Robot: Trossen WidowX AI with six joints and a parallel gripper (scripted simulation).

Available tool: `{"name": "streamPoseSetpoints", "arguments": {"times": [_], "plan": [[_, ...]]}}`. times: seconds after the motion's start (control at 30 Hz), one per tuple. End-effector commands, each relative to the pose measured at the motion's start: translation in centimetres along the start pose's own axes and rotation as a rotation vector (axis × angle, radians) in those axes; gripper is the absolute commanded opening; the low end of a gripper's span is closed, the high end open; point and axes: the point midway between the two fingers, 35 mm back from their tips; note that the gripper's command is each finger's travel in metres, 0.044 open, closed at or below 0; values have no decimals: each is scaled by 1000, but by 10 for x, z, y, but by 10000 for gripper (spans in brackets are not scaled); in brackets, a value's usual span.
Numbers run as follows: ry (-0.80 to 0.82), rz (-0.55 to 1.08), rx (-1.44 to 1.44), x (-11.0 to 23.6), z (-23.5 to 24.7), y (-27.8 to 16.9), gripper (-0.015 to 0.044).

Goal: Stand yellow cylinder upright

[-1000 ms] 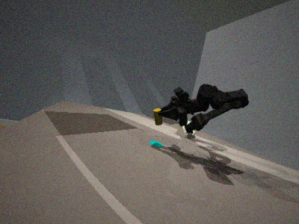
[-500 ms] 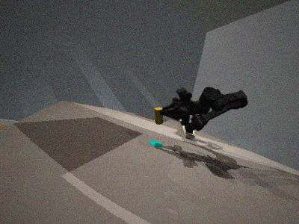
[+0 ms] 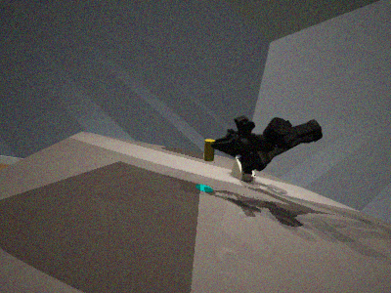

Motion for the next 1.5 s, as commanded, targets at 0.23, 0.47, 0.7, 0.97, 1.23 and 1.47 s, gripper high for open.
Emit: {"name": "streamPoseSetpoints", "arguments": {"times": [0.23, 0.47, 0.7, 0.97, 1.23, 1.47], "plan": [[13, -72, -58, 6, -2, 2, 105], [26, -114, -94, 10, -2, 3, 105], [40, -155, -131, 15, -3, 4, 105], [56, -200, -175, 20, -4, 5, 105], [58, -203, -179, 20, -4, 5, 105], [58, -203, -179, 20, -4, 5, 105]]}}
Point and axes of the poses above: the point midway between the two fingers, 35 mm back from their tips, its own x axis back along the fingers, its own z axis across the jaws, y = z × x, and after that the axes turned 8 degrees about x, right-handed
